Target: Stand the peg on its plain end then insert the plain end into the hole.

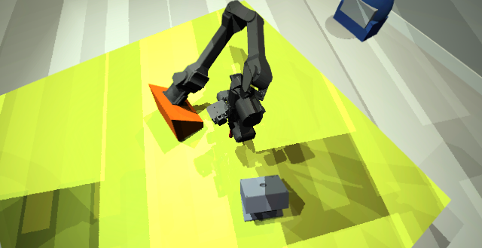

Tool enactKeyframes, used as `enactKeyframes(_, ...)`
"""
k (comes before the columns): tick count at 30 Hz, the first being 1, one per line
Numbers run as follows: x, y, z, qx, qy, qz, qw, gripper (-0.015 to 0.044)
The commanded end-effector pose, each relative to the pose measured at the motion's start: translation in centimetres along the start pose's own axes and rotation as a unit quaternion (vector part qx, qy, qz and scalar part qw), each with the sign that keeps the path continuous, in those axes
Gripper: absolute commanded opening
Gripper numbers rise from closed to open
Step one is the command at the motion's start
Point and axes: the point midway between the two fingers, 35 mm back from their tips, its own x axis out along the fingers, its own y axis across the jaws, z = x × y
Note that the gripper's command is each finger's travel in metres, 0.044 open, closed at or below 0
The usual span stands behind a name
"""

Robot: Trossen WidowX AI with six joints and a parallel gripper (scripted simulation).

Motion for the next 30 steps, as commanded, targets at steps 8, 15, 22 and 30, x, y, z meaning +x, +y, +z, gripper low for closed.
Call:
enactKeyframes(8,-0.01,0.27,0.08,-0.064,-0.008,0.007,0.998,0.0)
enactKeyframes(15,-0.02,0.43,0.09,-0.105,-0.012,0.012,0.994,0.0)
enactKeyframes(22,-0.03,0.6,0.09,-0.146,-0.016,0.015,0.989,0.0)
enactKeyframes(30,-0.04,0.8,0.09,-0.192,-0.022,0.02,0.981,0.0)
